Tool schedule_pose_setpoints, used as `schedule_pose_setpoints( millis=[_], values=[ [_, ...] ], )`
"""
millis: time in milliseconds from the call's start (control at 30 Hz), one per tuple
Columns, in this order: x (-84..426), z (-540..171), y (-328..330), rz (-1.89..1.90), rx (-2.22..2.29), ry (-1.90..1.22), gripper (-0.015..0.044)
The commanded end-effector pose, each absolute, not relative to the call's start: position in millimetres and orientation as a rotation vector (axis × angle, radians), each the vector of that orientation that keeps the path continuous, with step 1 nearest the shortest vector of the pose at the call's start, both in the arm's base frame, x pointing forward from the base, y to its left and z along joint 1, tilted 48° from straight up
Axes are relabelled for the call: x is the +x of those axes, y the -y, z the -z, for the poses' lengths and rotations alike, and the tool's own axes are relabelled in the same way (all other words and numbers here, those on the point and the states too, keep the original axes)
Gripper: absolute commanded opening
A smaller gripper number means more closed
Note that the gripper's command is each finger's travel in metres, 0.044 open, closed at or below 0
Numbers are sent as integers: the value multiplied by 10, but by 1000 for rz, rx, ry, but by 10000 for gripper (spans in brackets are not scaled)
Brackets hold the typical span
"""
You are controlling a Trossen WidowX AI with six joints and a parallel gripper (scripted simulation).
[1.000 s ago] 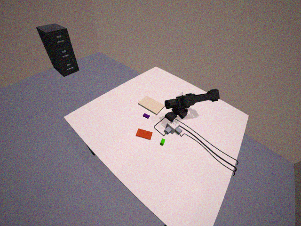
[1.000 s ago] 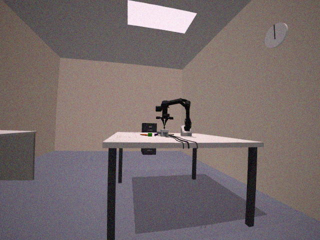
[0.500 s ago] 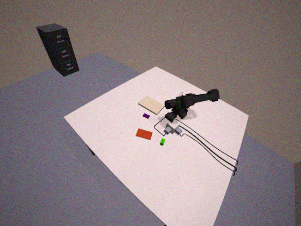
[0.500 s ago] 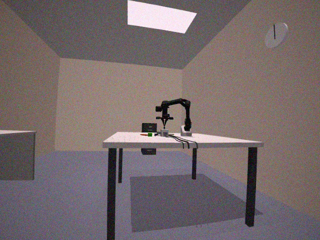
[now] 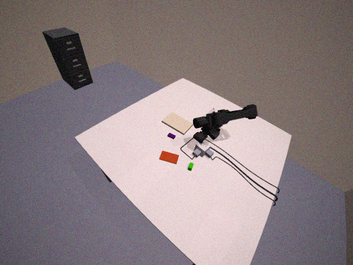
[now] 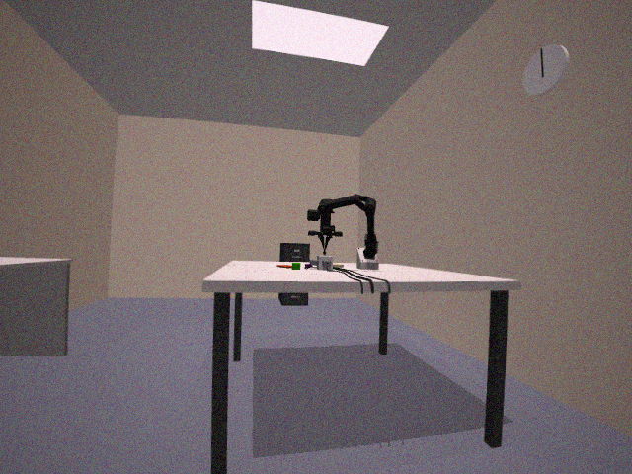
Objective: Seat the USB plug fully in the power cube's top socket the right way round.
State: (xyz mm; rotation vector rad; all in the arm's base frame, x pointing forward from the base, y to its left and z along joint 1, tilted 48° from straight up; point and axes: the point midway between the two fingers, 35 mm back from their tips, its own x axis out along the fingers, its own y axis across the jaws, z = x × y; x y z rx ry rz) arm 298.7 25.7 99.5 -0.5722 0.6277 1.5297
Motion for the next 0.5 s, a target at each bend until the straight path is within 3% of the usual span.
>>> schedule_pose_setpoints(
  millis=[0, 467],
  values=[
    [2984, -991, -265, -1529, -568, -629, 0],
    [2983, -979, -278, -1529, -568, -629, 0]
  ],
)
